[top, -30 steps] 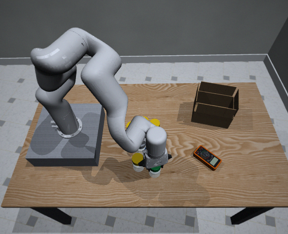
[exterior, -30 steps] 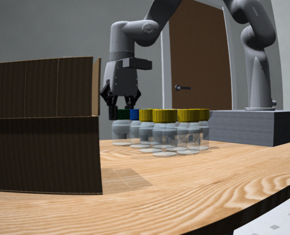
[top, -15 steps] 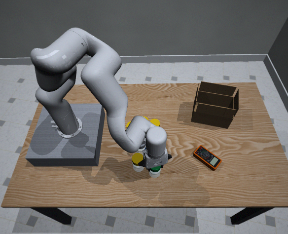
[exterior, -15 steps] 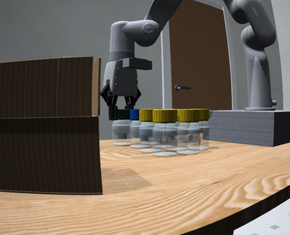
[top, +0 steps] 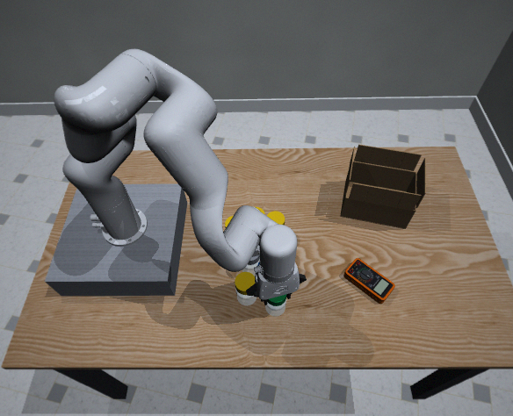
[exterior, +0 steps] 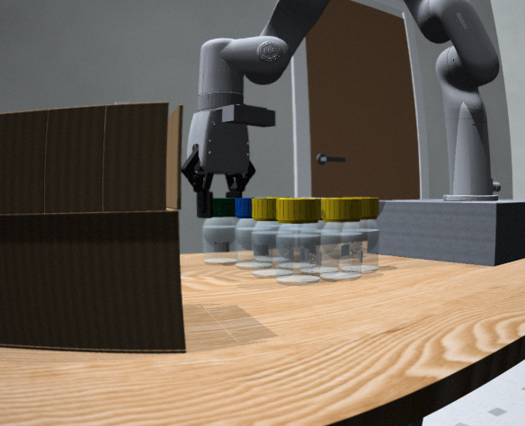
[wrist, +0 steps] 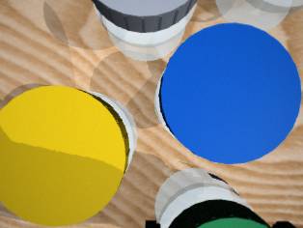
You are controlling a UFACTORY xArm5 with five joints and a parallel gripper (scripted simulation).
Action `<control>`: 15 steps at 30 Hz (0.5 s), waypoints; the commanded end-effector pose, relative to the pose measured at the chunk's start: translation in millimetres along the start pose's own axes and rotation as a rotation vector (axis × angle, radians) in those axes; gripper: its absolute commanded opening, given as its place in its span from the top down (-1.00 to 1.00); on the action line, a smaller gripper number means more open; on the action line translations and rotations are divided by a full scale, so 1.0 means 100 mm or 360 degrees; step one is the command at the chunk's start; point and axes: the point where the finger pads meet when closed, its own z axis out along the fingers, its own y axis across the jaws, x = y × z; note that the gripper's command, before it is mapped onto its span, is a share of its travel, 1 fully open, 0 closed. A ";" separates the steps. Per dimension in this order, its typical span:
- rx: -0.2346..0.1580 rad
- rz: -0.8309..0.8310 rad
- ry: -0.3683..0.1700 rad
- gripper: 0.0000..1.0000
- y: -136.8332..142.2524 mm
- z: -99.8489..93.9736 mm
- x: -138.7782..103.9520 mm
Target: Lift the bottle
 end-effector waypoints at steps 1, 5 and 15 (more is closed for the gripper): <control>-0.0005 0.0000 -0.0004 1.00 0.01 -0.02 -0.01; -0.0005 0.0000 -0.0004 1.00 0.01 -0.03 -0.01; -0.0004 0.0000 -0.0006 1.00 0.01 -0.11 -0.01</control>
